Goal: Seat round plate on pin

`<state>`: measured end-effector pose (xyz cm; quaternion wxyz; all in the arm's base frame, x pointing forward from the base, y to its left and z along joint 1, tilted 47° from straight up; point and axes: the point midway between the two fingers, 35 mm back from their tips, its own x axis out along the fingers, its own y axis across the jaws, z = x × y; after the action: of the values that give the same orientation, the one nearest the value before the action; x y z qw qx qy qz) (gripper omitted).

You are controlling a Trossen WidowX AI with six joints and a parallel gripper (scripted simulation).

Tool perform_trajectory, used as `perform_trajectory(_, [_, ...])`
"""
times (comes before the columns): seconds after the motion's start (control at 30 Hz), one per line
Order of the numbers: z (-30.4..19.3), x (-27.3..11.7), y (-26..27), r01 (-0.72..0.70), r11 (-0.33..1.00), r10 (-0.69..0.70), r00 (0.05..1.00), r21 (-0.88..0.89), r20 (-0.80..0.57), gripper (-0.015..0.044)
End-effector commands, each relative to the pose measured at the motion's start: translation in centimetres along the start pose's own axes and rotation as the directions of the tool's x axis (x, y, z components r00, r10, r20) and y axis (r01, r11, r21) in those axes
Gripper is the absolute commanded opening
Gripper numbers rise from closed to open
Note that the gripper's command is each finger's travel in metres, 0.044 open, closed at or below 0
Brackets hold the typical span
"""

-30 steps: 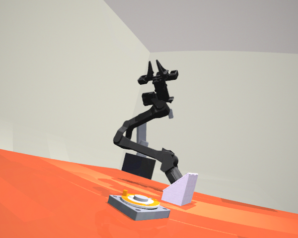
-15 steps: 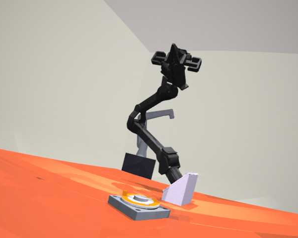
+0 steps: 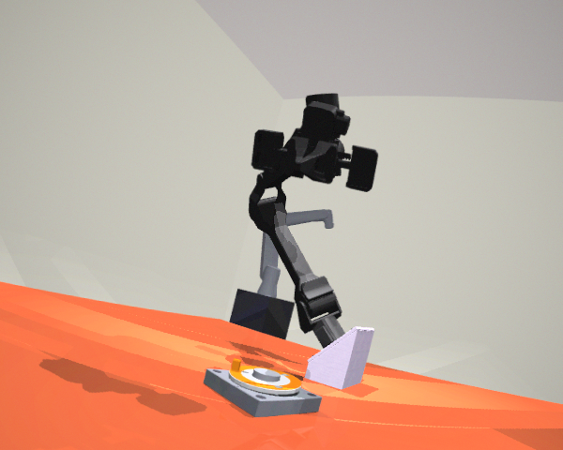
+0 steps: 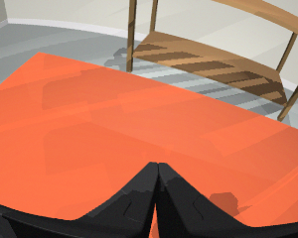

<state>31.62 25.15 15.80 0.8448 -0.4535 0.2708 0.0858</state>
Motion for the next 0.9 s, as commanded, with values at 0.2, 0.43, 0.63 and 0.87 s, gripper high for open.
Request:
perform_trajectory(0.2, [-14.0, 7.3, -2.1, 0.102, 0.980, 0.027, 0.785, 0.173, -0.619, 0.0000])
perform_trajectory(0.43, [-20.4, 7.7, -3.5, 0.219, 0.960, 0.036, 0.523, 0.175, -0.852, 0.0000])
perform_trajectory(0.63, [-20.5, 7.7, -3.5, 0.219, 0.960, 0.036, 0.523, 0.175, -0.852, 0.0000])
perform_trajectory(0.87, [-23.3, 9.6, -3.4, 0.220, 0.960, 0.035, 0.523, 0.175, -0.851, 0.0000])
